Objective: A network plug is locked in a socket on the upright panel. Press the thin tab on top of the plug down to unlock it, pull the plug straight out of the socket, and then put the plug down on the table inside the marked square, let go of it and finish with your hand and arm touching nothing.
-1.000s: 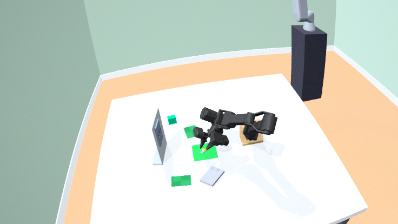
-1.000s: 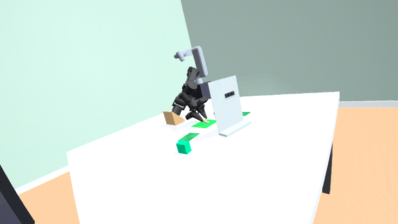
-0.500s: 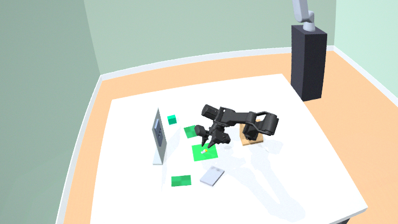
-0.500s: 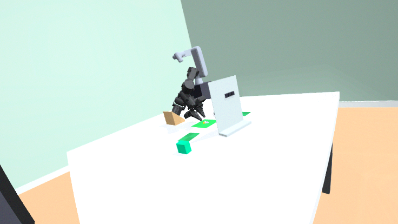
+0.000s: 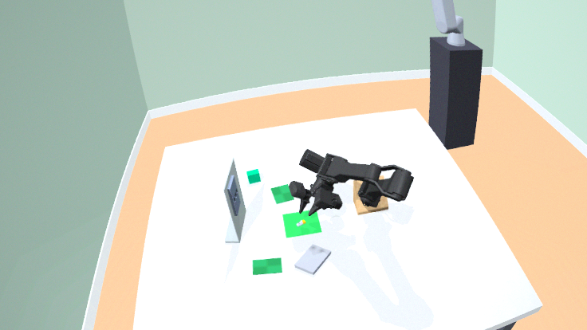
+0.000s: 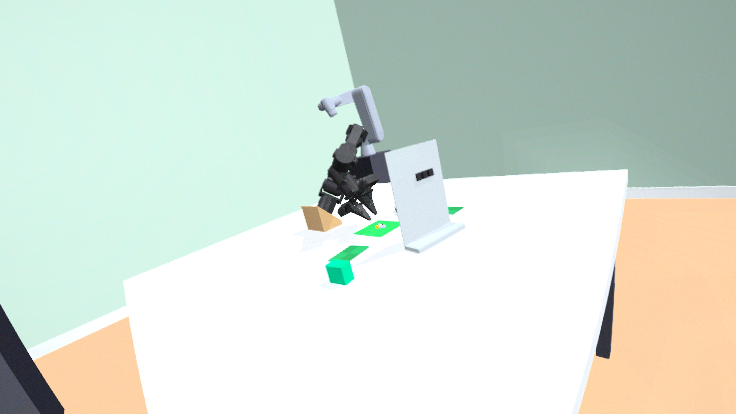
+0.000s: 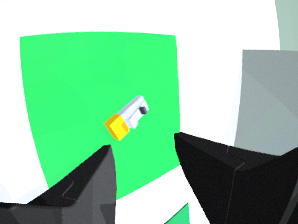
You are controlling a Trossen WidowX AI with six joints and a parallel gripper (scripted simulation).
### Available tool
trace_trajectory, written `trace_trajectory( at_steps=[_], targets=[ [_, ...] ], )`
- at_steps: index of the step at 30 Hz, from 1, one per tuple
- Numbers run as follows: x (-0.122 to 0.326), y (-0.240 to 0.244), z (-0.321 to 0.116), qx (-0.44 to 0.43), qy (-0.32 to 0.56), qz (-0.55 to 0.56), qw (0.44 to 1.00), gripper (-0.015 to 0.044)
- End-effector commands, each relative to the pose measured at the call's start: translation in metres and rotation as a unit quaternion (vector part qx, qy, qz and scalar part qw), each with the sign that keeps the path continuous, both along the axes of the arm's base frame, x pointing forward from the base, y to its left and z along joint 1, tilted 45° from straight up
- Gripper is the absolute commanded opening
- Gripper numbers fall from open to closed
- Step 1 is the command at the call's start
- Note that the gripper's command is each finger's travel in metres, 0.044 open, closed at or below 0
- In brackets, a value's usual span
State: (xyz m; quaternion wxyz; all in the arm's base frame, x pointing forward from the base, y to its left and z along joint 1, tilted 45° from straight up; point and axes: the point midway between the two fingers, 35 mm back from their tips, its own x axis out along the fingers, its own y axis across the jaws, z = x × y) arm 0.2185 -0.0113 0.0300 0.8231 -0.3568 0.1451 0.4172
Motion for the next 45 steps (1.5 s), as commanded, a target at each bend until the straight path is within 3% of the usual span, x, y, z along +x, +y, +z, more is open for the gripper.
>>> trace_trajectory(
  at_steps=[1,45],
  targets=[
    [0.000,-0.004,0.006,-0.004,-0.010,0.000,1.000,0.0156],
    [-0.001,-0.040,0.036,-0.009,-0.005,0.000,1.000,0.0156]
  ],
)
